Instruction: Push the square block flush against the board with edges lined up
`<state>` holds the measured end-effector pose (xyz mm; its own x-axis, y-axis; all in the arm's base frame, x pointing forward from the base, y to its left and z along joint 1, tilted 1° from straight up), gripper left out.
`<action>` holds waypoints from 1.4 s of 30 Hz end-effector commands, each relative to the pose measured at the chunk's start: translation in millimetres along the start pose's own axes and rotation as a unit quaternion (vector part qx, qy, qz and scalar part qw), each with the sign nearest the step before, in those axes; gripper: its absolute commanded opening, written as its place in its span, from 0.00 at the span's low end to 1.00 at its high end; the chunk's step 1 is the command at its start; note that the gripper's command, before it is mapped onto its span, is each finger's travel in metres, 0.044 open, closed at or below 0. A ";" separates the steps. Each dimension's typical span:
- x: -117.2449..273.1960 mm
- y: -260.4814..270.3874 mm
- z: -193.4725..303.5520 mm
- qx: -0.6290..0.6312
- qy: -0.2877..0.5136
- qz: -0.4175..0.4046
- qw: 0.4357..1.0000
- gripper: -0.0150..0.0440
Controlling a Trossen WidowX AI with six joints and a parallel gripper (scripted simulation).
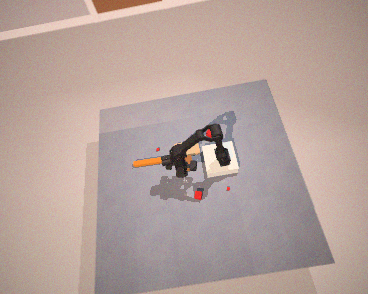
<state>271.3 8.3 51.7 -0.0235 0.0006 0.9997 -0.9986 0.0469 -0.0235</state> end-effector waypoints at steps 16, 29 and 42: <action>-58.2 22.1 -7.9 0.134 0.002 -0.003 0.991 0.25; -58.1 20.9 -2.3 0.134 0.002 -0.003 0.991 0.25; -58.1 19.3 7.5 0.134 0.002 -0.003 0.991 0.25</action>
<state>252.2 4.1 -6.8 -0.0167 0.0021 0.9999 -0.9764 -0.2153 -0.0158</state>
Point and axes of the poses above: the point midway between the two fingers, 35 mm back from their tips, its own x axis back along the fingers, its own y axis across the jaws, z = x × y, the point moved 2 cm from there along x, back along the fingers, and after that the axes turned 12 degrees about x, right-handed, at the moved point
